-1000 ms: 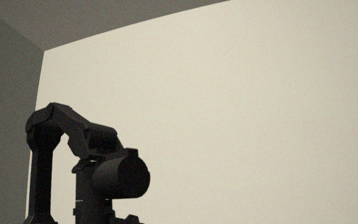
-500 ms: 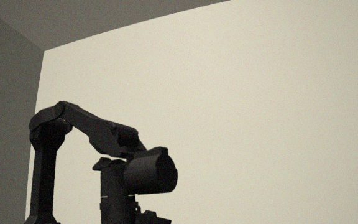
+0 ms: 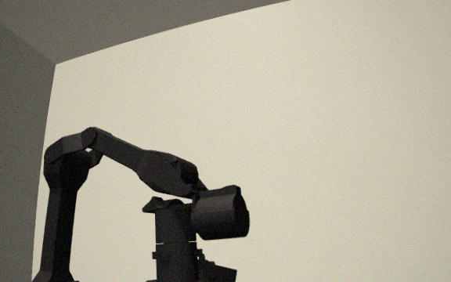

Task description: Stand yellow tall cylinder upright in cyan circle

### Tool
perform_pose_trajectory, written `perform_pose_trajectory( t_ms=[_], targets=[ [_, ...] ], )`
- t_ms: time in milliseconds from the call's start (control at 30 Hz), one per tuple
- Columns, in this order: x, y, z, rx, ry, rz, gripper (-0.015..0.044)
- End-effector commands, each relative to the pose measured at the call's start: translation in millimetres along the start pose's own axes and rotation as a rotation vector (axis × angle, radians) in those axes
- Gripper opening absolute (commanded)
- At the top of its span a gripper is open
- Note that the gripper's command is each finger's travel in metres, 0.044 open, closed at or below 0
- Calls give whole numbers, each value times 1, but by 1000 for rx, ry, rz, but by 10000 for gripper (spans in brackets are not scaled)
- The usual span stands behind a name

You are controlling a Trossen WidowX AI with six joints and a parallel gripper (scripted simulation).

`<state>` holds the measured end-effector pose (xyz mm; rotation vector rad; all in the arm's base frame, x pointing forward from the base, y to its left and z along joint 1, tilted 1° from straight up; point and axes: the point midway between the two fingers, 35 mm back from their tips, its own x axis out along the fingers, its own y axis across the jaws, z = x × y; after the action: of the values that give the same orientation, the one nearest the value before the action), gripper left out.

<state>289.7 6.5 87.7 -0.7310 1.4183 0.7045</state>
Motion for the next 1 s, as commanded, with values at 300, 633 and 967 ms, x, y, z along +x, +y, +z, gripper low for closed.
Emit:
perform_pose_trajectory(
  t_ms=[300, 633, 967],
  targets=[
    [-6, 10, 39, -100, -6, -11, 105],
    [-7, 23, 67, -175, -8, -10, 105],
    [-8, 39, 93, -250, -10, -10, 105]
  ],
)
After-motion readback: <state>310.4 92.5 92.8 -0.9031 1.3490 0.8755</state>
